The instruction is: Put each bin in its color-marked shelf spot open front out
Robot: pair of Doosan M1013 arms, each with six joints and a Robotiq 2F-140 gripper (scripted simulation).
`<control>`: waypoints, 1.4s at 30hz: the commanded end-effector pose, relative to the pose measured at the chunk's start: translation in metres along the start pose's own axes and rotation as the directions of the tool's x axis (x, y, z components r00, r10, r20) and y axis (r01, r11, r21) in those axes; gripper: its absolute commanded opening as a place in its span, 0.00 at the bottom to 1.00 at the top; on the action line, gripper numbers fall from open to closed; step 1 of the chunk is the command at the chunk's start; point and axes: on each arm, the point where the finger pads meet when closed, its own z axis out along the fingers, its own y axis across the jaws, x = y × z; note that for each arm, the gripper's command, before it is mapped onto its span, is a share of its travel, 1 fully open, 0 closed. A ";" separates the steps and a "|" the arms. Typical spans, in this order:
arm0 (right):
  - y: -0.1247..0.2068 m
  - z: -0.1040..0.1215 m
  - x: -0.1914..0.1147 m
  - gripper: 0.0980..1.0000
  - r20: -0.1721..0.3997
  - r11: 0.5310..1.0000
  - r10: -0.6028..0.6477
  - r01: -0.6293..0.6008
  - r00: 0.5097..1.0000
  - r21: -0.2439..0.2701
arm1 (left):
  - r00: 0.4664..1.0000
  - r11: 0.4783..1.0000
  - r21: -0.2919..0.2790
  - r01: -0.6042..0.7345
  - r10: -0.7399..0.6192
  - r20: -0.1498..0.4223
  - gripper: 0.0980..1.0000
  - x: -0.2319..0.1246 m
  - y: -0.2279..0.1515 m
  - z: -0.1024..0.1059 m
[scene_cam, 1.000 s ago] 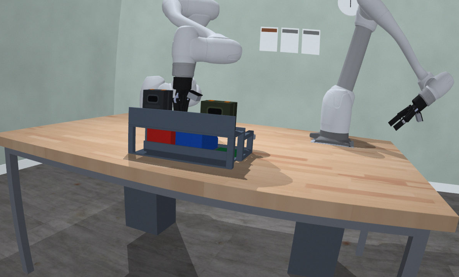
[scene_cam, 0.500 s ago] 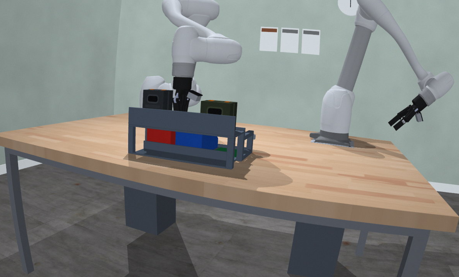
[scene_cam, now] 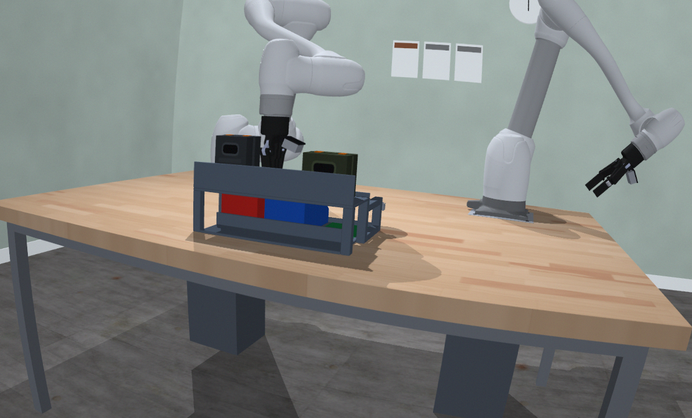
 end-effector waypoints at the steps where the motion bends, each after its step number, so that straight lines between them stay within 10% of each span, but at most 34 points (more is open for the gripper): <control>1: 0.000 -0.001 0.000 0.00 -0.001 1.000 0.000 0.000 1.000 -0.001 | 1.000 1.000 0.000 0.000 0.000 -0.001 1.00 0.000 0.000 0.000; 42: -0.020 -0.026 0.000 0.00 -0.001 1.000 0.000 0.000 1.000 -0.001 | 1.000 1.000 0.000 0.000 0.000 -0.001 1.00 0.000 0.000 0.000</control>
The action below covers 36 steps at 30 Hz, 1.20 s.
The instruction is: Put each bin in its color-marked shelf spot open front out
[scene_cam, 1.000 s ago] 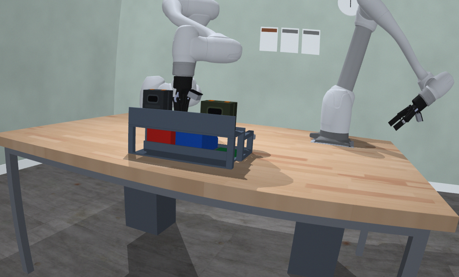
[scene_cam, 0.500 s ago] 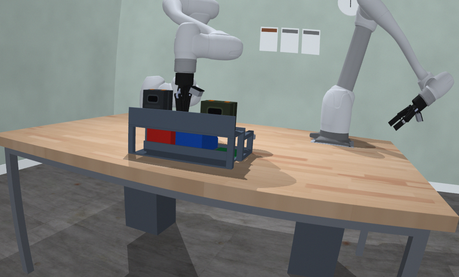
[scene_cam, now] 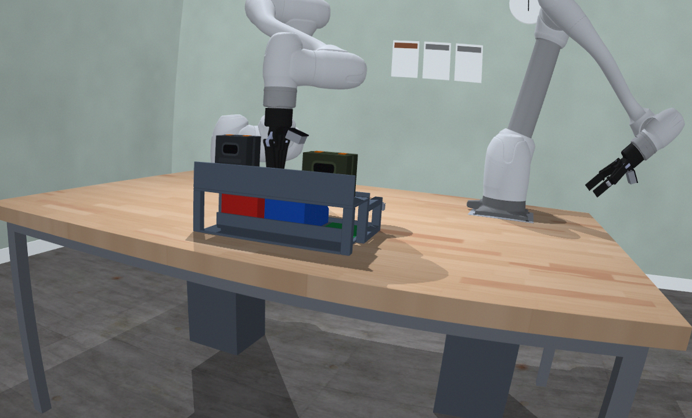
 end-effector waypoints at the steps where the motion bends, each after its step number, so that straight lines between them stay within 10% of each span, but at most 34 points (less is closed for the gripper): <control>1: 0.000 -0.006 0.000 0.00 -0.001 1.000 0.000 0.000 1.000 -0.001 | 1.000 1.000 0.000 0.000 0.000 -0.001 1.00 0.000 0.000 0.000; 36: 0.000 -0.059 0.000 0.00 -0.001 1.000 0.000 0.000 1.000 -0.001 | 1.000 1.000 0.000 0.000 0.000 -0.001 1.00 0.000 0.000 0.000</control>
